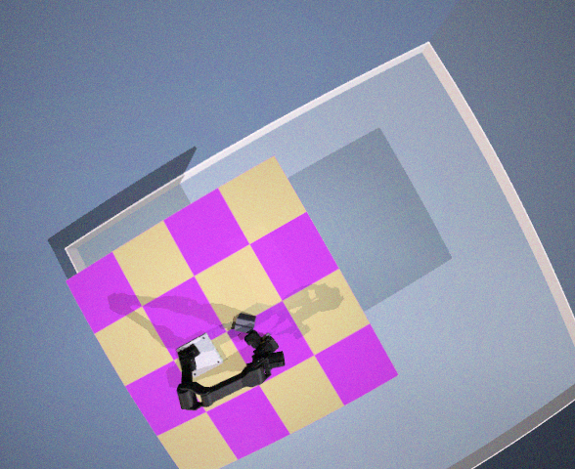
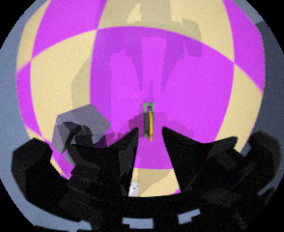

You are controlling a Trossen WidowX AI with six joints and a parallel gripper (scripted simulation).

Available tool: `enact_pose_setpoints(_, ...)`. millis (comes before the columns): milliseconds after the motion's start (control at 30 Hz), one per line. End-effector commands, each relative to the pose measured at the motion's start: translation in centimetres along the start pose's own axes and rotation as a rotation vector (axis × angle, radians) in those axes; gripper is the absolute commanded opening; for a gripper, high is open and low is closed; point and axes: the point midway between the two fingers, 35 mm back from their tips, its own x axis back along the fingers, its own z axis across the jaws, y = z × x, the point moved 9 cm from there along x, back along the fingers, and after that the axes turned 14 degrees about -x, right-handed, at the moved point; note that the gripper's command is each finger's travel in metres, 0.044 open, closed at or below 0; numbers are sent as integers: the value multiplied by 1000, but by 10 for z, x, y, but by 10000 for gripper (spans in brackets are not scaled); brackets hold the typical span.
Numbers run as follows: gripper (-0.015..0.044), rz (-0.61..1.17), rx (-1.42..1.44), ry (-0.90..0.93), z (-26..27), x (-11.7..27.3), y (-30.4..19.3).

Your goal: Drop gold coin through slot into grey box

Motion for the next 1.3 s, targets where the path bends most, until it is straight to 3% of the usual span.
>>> enact_pose_setpoints(0, 161, 4, 3, -4, 0, -7, -1)
enact_pose_setpoints(533, 161, 4, 3, -4, 0, -31, -2)
enact_pose_setpoints(733, 3, 4, 3, -4, 0, -31, -2)
enact_pose_setpoints(1267, 0, -25, -22, 2, 1, -20, 0)
